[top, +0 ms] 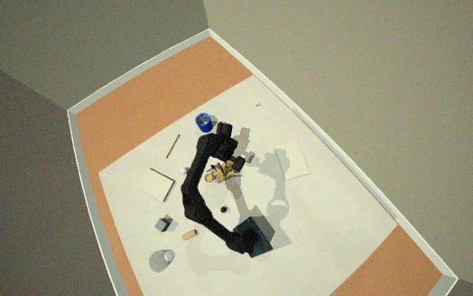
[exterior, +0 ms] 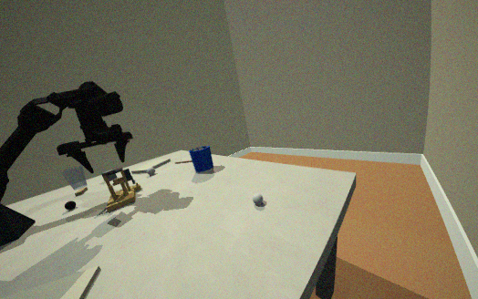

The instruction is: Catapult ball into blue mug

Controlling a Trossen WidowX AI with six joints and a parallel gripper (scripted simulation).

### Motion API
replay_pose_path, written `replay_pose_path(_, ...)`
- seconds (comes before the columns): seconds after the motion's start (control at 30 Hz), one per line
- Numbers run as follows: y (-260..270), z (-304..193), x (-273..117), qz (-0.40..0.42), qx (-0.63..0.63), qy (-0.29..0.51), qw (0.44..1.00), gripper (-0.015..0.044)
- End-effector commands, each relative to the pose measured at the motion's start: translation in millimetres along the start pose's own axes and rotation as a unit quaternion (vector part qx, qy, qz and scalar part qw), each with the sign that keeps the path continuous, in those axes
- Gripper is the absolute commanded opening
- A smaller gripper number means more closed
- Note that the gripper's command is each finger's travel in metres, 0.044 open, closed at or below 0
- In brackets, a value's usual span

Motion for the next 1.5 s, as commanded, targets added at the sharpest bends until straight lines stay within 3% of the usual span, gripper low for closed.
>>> replay_pose_path(0.0,-0.1,0.1,-0.2,0.0,0.068,0.001,0.998,0.044)
replay_pose_path(0.23,-0.3,0.0,-0.8,-0.001,0.186,0.001,0.983,0.044)
replay_pose_path(0.47,-0.2,0.1,1.1,-0.001,0.199,0.001,0.98,0.044)
replay_pose_path(0.63,-0.8,-1.1,44.3,0.0,0.249,0.002,0.968,0.044)
replay_pose_path(1.47,0.0,-0.9,77.8,0.0,0.251,0.002,0.968,0.044)
Point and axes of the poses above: the point midway between the two fingers, 35 mm back from their tips, its own x axis out along the fingers, its own y axis across the jaws, z = x × y, the point moved 6 cm from there along -x, back along the fingers, and after that the axes turned 11 degrees about x, right-handed, at the moved point
